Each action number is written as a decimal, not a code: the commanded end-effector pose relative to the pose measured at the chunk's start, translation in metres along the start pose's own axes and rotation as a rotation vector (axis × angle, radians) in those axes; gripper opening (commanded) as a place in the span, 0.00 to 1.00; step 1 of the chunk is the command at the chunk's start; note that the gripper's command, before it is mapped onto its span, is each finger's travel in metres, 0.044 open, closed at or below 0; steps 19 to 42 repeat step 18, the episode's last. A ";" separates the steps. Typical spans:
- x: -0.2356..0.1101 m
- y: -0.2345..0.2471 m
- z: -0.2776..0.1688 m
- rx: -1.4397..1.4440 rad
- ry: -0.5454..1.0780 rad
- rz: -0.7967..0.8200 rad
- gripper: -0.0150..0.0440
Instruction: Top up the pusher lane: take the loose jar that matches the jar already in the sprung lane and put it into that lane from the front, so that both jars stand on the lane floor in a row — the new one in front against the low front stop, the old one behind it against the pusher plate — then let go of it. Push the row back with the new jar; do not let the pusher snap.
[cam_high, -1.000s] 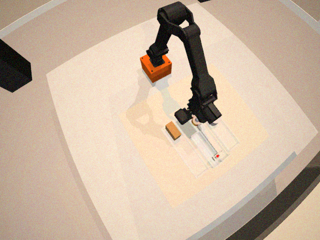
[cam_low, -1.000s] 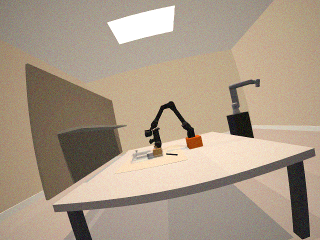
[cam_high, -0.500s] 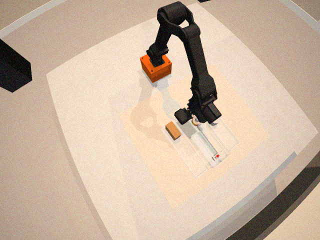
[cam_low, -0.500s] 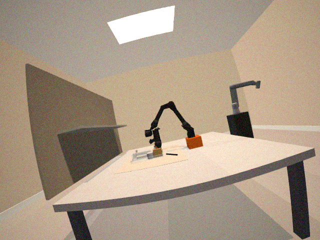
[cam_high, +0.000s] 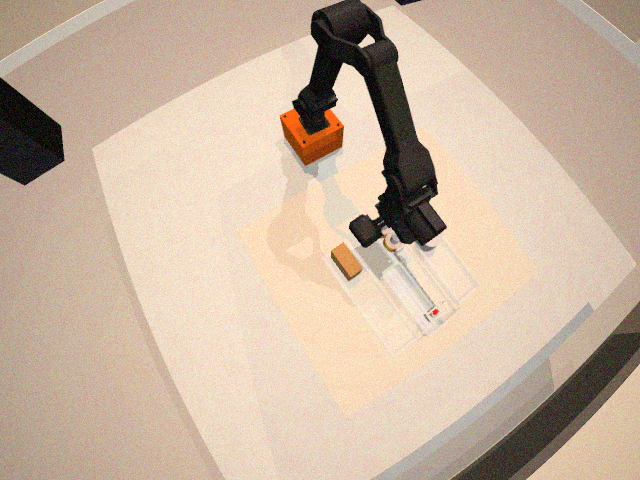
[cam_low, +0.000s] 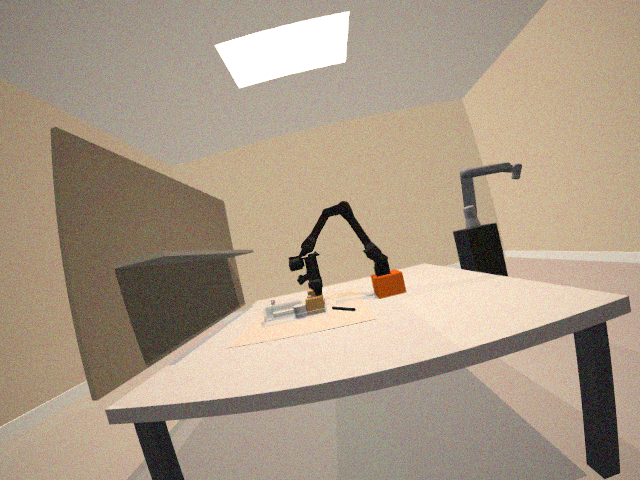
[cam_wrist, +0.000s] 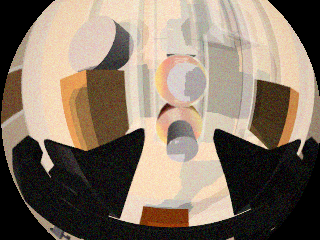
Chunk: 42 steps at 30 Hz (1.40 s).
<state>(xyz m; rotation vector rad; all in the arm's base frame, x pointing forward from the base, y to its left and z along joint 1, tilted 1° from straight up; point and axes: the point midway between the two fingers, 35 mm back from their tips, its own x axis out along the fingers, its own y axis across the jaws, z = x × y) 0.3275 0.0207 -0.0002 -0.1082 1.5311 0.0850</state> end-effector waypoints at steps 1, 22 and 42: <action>-0.005 0.000 0.001 0.001 -0.002 -0.001 0.78; -0.007 0.000 -0.049 0.001 0.002 -0.001 0.78; -0.007 0.000 -0.049 0.001 0.002 -0.001 0.78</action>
